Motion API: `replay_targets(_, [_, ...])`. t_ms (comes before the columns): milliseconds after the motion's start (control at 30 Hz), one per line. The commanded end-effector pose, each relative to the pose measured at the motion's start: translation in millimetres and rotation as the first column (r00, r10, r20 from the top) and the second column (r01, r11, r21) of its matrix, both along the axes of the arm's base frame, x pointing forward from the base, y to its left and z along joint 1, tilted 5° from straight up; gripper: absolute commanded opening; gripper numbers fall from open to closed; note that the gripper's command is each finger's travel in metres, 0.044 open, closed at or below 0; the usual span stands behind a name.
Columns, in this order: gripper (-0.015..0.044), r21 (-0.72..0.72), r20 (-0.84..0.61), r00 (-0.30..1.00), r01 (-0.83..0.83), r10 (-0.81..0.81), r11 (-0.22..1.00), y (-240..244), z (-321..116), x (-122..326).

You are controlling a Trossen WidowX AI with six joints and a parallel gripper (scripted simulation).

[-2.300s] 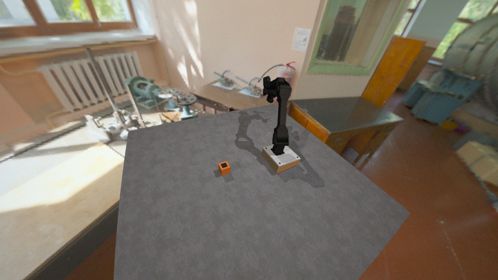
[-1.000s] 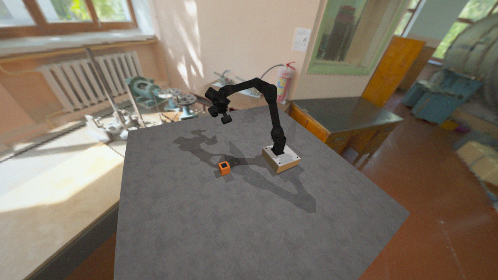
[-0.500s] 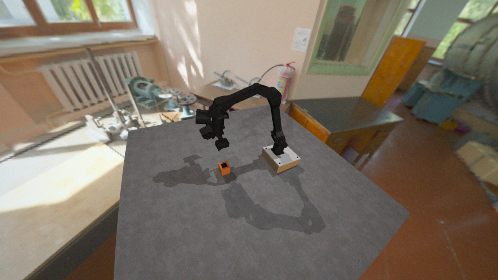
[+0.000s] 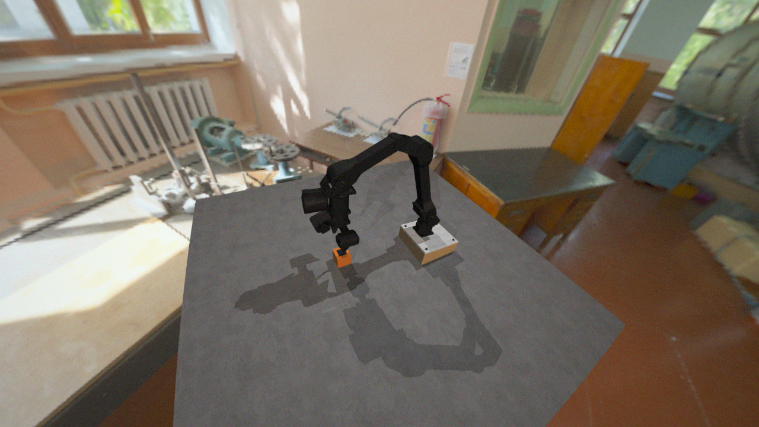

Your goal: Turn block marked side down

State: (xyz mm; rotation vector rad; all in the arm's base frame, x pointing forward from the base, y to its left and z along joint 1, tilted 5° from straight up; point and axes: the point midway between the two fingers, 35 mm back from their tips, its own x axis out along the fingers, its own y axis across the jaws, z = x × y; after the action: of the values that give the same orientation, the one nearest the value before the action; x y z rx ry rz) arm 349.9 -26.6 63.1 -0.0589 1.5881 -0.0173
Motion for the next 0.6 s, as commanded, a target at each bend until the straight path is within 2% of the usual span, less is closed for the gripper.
replay_targets(0, [0.0440,0.008,-0.023,1.000,0.006,-0.006,1.000,1,-22,-5])
replay_targets(567, [0.0440,0.008,-0.024,1.000,0.006,-0.006,1.000,0,-48,-9])
